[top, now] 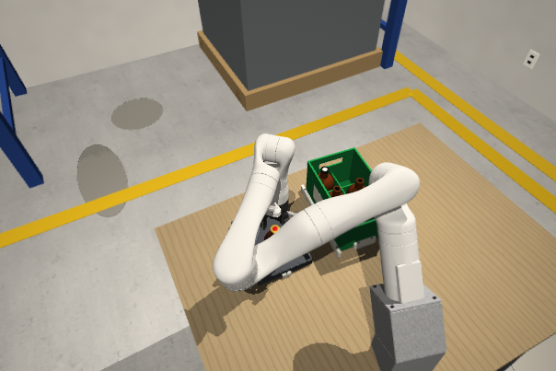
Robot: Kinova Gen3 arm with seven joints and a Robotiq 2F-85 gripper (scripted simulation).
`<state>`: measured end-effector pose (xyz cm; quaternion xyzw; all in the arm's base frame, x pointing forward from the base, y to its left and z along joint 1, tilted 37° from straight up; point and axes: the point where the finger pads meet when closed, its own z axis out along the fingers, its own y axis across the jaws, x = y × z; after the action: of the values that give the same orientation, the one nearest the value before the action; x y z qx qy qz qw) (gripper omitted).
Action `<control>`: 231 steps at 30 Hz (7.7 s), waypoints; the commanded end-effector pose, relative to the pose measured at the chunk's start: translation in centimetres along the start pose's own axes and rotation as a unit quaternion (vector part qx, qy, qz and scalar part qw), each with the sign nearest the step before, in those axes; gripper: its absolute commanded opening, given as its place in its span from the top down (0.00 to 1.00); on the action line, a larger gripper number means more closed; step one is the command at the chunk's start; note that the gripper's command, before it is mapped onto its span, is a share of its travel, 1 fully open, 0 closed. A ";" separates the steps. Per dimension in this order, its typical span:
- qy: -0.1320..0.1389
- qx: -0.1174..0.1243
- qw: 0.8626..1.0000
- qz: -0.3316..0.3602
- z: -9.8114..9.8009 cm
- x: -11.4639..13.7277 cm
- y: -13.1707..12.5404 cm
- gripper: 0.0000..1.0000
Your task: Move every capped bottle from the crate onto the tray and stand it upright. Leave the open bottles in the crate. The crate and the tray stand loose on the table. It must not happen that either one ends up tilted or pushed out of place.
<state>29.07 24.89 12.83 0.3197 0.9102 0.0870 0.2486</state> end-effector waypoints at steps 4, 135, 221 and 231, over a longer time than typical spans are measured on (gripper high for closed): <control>0.000 -0.001 1.000 0.000 0.0 0.0 0.0 0.00; -0.057 -0.022 0.998 0.004 -7.8 -11.1 0.6 0.40; -0.056 -0.022 0.998 0.004 -9.8 -27.9 -6.0 0.40; -0.055 -0.021 0.998 0.006 -9.8 -28.0 -6.1 0.40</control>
<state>39.53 2.69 30.30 0.3250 0.8911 0.0895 0.3038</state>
